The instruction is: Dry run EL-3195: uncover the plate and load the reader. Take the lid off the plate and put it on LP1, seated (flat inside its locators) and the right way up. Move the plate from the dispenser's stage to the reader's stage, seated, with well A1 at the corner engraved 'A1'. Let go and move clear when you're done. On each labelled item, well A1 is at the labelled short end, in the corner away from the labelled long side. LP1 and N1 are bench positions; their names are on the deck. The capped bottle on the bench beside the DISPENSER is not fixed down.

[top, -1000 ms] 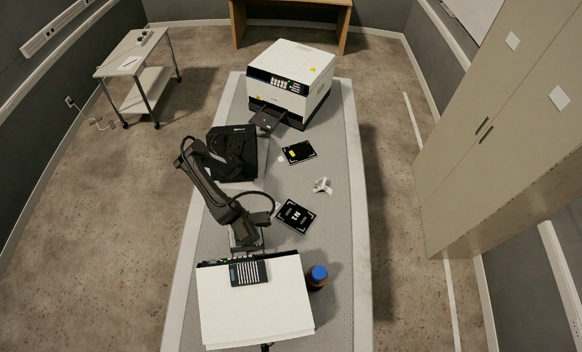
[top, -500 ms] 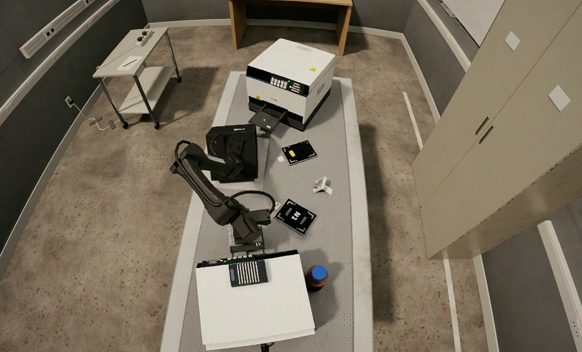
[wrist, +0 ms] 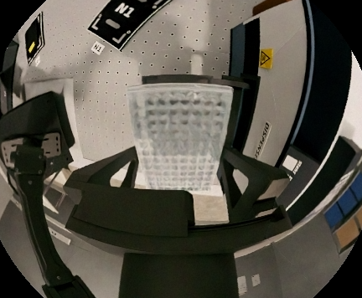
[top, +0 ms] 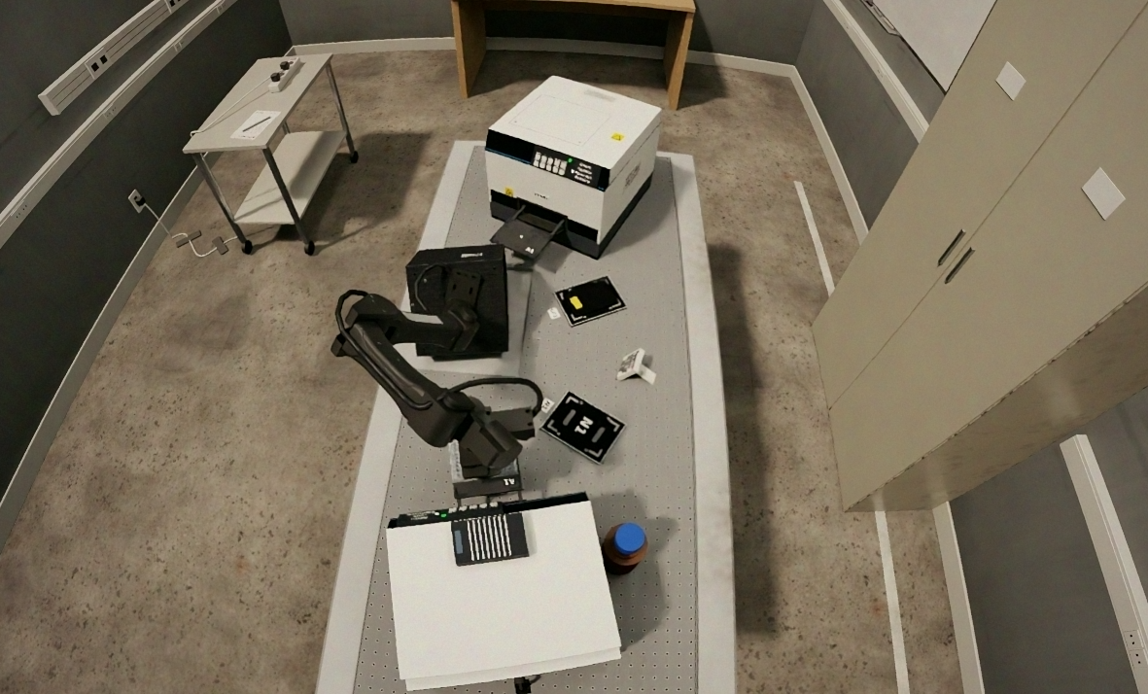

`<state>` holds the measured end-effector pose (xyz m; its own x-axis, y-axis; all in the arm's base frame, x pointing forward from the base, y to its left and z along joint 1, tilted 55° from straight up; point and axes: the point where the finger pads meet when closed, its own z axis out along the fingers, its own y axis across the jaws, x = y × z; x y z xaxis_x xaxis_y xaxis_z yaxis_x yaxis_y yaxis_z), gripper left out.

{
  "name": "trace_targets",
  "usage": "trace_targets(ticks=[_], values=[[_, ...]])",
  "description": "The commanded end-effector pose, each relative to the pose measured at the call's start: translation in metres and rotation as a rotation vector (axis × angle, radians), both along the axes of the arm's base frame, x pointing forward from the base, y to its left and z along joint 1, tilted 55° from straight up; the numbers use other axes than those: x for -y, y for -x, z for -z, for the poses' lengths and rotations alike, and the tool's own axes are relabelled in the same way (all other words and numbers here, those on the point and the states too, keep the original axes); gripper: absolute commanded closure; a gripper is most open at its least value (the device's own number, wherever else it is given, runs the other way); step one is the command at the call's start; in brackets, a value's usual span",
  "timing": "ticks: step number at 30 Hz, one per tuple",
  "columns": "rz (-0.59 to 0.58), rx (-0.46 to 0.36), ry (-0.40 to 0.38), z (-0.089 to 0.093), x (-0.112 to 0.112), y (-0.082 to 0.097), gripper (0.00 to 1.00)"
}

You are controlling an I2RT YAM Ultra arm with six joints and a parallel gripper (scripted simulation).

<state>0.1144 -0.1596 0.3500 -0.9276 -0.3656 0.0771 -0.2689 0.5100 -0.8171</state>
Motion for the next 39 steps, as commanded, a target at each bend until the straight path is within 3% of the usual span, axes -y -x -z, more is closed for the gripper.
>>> trace_targets(ticks=[1, 4, 5, 6, 20, 26, 29, 39], values=[[0.034, -0.018, -0.003, -0.001, -0.001, 0.005, 0.14], [0.033, -0.005, 0.000, -0.002, -0.002, 0.008, 0.14], [0.005, 0.040, -0.014, 0.005, -0.005, 0.003, 0.14], [-0.009, -0.009, -0.008, 0.000, -0.001, -0.008, 0.14], [-0.087, -0.058, -0.025, 0.004, -0.004, -0.039, 0.14], [-0.083, -0.093, -0.033, 0.019, -0.004, -0.054, 0.14], [-0.124, -0.096, -0.037, 0.013, -0.007, -0.063, 0.14], [-0.143, -0.130, -0.053, 0.028, -0.012, -0.082, 0.14]])
